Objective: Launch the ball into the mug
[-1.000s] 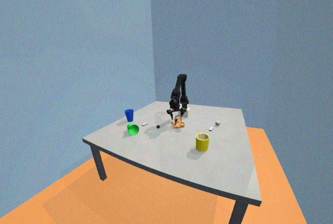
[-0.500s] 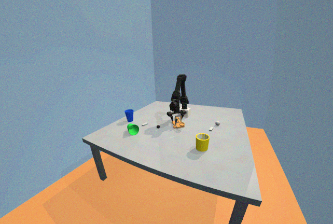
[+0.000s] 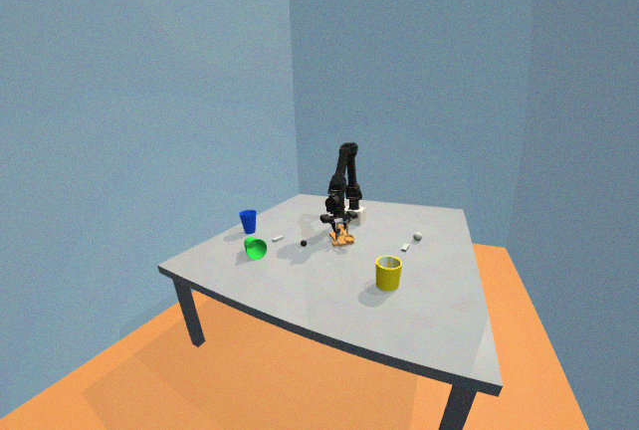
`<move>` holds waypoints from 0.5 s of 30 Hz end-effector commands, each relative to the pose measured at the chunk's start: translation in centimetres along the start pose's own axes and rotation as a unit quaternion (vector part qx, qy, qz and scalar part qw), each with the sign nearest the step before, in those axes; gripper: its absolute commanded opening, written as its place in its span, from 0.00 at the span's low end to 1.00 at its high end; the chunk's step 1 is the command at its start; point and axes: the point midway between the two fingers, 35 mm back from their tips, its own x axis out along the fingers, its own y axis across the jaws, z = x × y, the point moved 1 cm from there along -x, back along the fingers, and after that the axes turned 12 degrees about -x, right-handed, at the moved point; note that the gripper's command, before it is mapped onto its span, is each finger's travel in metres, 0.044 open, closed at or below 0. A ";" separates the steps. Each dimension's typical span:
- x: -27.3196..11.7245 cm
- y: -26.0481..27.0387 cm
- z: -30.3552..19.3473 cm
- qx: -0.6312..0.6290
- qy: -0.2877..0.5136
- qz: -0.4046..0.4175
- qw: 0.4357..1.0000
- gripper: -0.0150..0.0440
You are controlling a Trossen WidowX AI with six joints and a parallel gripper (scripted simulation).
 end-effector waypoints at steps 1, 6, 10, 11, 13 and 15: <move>0.0 0.0 0.0 0.000 0.000 0.000 1.000 0.42; -3.9 0.1 -0.1 0.000 0.000 0.000 1.000 0.25; -5.0 0.0 0.0 0.000 0.000 0.000 1.000 0.25; -5.0 0.0 -0.1 -0.003 0.000 0.000 1.000 0.25; -5.1 -0.1 -0.7 -0.026 0.001 0.000 1.000 0.25; -5.1 -0.4 -1.7 -0.060 0.001 0.000 0.998 0.25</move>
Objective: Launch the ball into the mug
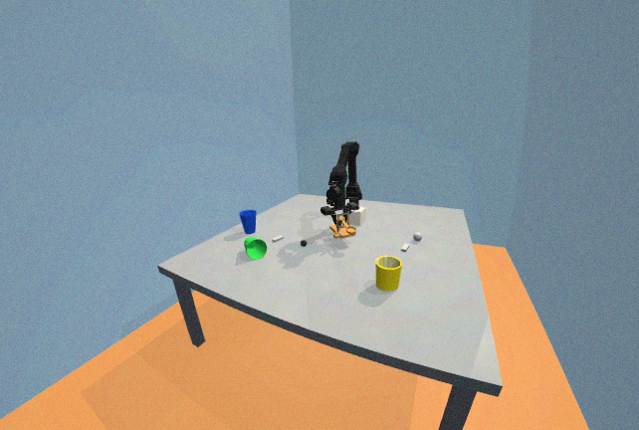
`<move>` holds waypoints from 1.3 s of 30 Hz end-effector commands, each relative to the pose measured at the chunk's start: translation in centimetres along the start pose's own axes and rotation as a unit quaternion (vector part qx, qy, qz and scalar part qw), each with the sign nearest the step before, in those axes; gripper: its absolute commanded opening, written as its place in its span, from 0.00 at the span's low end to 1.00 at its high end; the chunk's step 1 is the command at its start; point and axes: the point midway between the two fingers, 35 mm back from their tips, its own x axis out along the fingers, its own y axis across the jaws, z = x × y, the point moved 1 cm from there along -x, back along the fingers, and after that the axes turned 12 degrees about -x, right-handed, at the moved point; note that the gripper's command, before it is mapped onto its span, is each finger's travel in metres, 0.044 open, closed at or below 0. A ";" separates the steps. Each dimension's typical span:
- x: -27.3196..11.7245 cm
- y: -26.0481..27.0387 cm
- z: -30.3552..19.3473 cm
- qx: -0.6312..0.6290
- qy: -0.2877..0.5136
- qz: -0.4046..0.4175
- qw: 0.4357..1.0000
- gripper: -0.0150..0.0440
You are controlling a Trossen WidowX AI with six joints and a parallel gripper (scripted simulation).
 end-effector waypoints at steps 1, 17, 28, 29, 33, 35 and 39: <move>-0.6 -0.3 -1.7 -0.056 0.003 0.003 0.998 0.25; -0.6 -3.0 -9.2 -0.328 0.006 0.004 0.945 0.25; -0.4 -4.0 -13.0 -0.448 0.006 0.004 0.894 0.25; -0.4 -4.0 -13.0 -0.448 0.006 0.004 0.894 0.25; -0.4 -3.8 -13.1 -0.448 0.006 0.004 0.894 0.25; -0.4 -3.8 -13.1 -0.448 0.006 0.004 0.894 0.25; 0.1 -3.7 -13.2 -0.448 0.006 0.004 0.894 0.25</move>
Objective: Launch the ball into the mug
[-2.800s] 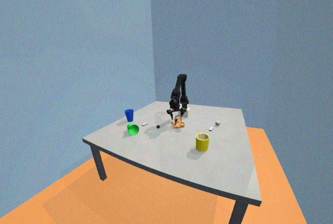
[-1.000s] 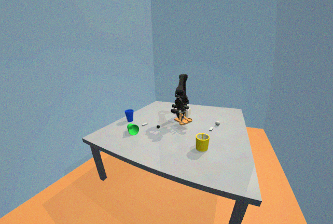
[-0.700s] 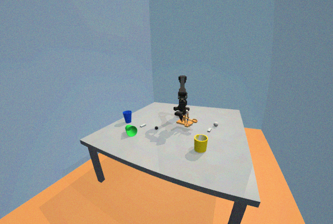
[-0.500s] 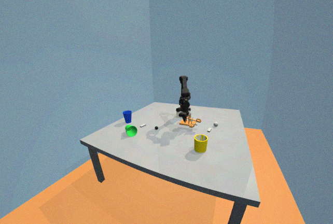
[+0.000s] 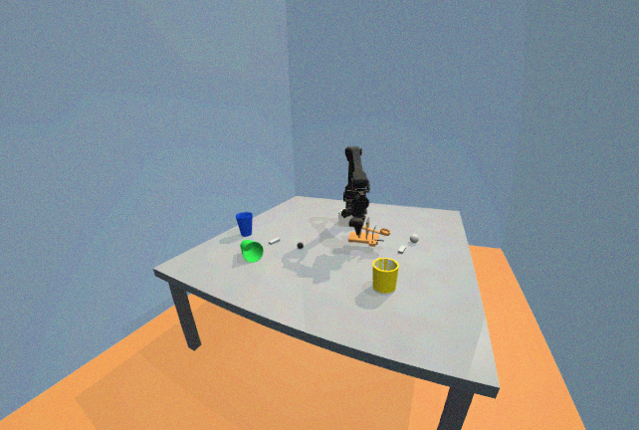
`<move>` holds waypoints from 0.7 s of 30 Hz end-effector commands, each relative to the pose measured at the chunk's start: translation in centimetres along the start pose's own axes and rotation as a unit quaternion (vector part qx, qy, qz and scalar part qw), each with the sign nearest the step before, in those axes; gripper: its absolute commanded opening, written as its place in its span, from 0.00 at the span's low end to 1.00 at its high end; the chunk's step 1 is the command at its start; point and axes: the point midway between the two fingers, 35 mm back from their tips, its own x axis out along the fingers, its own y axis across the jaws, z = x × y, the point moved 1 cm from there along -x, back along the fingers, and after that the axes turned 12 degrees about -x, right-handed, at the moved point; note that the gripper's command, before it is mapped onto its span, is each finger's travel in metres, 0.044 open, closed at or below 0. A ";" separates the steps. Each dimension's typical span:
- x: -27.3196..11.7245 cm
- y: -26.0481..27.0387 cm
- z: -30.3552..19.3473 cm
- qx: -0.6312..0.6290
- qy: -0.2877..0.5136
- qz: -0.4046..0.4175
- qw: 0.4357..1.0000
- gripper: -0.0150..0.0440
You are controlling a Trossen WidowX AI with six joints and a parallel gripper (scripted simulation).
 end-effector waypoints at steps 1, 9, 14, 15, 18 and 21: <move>0.1 0.5 -0.1 -0.004 0.003 0.009 1.000 0.25; 1.4 0.6 -0.2 -0.004 0.003 0.009 1.000 0.25; 2.2 0.6 -0.2 -0.004 0.003 0.009 1.000 0.25; 2.4 0.6 -0.2 -0.004 0.003 0.009 1.000 0.25; 2.9 0.6 -0.2 -0.004 0.003 0.009 1.000 0.25; 3.4 0.6 -0.2 -0.004 0.003 0.009 1.000 0.25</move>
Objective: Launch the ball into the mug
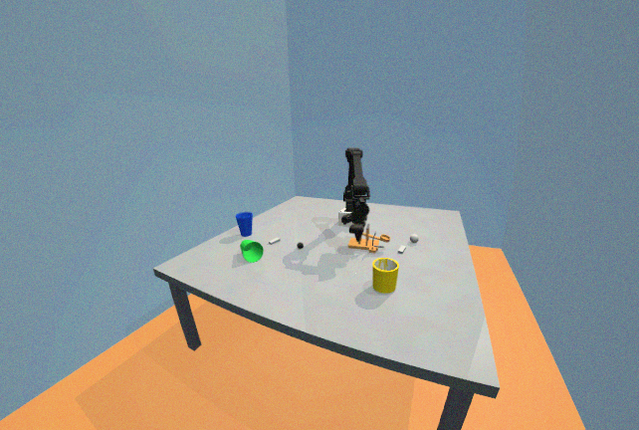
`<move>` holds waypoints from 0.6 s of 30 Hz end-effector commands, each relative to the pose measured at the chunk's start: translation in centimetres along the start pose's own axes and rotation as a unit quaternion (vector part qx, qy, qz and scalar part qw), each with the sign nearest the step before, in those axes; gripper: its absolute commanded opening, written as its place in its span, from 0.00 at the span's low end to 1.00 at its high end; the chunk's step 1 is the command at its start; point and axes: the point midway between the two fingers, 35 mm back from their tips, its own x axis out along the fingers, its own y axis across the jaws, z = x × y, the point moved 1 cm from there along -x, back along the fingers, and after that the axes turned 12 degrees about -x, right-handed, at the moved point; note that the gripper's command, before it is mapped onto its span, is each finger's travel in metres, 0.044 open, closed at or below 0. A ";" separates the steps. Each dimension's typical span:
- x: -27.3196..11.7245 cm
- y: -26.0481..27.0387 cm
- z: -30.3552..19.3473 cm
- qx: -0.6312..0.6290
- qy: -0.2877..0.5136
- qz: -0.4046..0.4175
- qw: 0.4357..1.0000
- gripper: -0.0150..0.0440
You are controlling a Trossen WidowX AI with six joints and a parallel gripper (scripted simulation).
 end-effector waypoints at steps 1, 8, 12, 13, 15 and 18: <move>0.5 0.1 -0.1 -0.002 0.003 0.005 1.000 0.25; 0.8 0.0 0.0 0.000 0.000 0.000 1.000 0.25; 0.8 0.0 0.0 0.000 0.000 0.000 1.000 0.30; 0.8 0.0 0.0 0.000 0.000 0.000 1.000 0.34; 0.8 0.0 0.0 0.000 0.000 0.000 1.000 0.43; 0.8 0.0 0.0 0.000 0.000 0.000 1.000 0.57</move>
